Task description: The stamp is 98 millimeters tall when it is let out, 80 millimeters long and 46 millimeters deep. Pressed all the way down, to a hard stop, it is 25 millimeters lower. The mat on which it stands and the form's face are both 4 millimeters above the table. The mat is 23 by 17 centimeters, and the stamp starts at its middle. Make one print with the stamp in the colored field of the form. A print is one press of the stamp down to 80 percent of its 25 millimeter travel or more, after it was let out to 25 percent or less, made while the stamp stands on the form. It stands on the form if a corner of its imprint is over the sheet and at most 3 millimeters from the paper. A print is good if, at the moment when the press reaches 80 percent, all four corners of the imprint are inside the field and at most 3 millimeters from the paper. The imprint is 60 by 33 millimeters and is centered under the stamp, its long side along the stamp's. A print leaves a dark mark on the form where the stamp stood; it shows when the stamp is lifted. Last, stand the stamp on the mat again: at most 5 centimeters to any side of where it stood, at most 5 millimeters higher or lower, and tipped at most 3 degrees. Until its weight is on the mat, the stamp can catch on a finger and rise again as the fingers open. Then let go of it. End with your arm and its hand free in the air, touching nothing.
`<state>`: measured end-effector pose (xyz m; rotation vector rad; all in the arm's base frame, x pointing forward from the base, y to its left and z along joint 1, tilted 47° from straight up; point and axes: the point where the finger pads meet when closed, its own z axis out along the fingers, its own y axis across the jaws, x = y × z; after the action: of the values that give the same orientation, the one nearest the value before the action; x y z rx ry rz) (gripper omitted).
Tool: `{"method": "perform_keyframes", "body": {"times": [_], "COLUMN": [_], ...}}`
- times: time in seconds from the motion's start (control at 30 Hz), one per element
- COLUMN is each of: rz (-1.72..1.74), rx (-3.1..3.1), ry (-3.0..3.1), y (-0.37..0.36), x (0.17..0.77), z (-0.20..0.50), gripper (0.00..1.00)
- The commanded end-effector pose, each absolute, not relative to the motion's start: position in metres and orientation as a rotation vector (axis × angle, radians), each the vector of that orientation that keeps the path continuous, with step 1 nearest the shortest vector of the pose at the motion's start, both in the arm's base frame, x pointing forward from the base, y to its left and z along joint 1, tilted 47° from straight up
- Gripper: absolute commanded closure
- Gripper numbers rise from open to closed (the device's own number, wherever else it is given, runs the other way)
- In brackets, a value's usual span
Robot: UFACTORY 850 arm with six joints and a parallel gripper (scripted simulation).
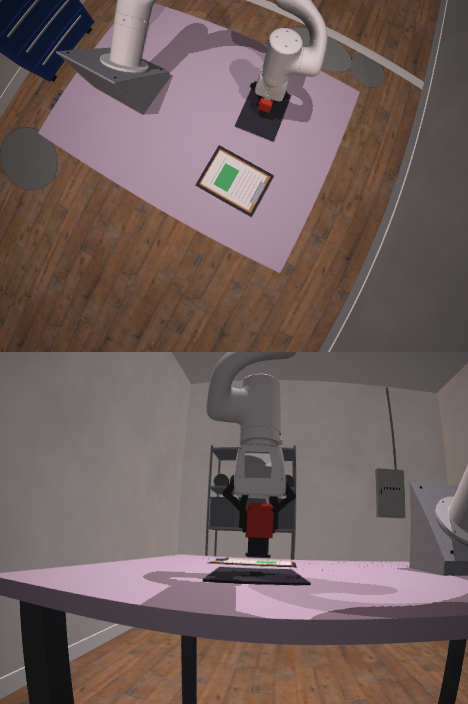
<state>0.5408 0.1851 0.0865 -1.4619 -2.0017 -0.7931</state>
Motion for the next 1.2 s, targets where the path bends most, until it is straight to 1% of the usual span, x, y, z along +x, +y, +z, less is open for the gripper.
{"method": "perform_keyframes", "body": {"times": [0.0,0.27,0.37,0.57,0.63,0.67,1.13,1.17], "rz": [-0.794,-0.792,-0.772,-0.718,-0.718,-0.715,-0.714,-0.714], "rx": [-1.462,-1.466,-1.505,-1.611,-1.611,-1.618,-1.620,-1.620], "ry": [-2.002,-1.998,-1.965,-1.846,-1.846,-1.838,-1.833,-1.833], "y": [0.180,0.176,0.132,0.089,0.089,0.066,-0.035,-0.035], "x": [0.542,0.545,0.568,0.563,0.563,0.563,0.573,0.573], "z": [0.092,0.087,0.043,-0.002,-0.002,-0.026,-0.137,-0.137], "gripper": [0.71,0.71,0.71,0.71,0.71,0.71,0.71,0.71]}}
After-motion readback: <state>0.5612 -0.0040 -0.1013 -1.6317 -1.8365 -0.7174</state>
